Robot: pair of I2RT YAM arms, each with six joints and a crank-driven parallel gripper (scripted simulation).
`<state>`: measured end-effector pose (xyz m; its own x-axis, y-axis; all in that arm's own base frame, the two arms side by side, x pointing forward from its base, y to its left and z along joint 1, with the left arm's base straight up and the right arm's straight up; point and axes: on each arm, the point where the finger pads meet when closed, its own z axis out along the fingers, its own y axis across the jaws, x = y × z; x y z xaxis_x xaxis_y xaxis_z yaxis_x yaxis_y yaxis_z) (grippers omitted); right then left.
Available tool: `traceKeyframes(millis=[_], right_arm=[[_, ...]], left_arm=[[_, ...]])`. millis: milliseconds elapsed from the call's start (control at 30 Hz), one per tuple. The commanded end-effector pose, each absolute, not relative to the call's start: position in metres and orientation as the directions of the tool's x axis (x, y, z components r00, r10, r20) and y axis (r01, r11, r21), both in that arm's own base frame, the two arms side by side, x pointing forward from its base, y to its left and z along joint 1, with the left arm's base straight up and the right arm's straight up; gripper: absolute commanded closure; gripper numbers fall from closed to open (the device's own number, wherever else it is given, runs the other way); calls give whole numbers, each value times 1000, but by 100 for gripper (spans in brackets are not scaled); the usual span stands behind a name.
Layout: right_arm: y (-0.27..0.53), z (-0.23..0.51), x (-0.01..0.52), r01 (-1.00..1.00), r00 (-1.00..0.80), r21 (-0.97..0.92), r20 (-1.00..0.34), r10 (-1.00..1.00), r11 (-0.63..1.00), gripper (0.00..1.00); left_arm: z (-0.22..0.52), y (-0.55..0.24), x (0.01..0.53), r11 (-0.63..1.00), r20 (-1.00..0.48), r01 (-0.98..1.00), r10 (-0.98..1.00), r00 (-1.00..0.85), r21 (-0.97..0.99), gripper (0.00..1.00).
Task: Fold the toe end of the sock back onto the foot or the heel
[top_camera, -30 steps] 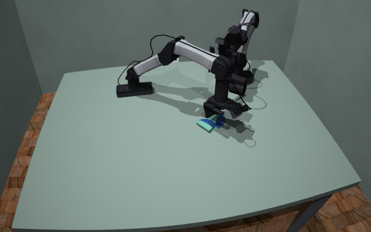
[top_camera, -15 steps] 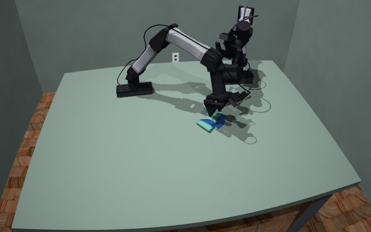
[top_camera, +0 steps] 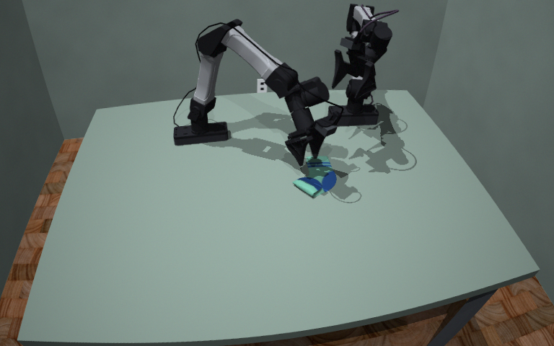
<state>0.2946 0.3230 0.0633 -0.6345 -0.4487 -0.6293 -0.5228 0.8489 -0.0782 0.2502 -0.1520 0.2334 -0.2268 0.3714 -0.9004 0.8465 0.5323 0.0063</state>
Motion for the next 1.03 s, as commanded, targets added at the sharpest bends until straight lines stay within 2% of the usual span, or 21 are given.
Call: traceKeyframes(millis=[0,333,1000], right_arm=[[342,89,301,-513,-524,-11,-788,-324,858,31],[334,69,265,-550,-526,5,-779,-342,835,31],[337,75,269,-549,-518,8,-788,-332,836,31]], left_arm=[[248,-152,247,489,-903,872,378,-203,9,0],[250,-151,248,494,-904,870,377,-203,10,0],[251,-150,250,499,-905,867,375,-201,15,0]])
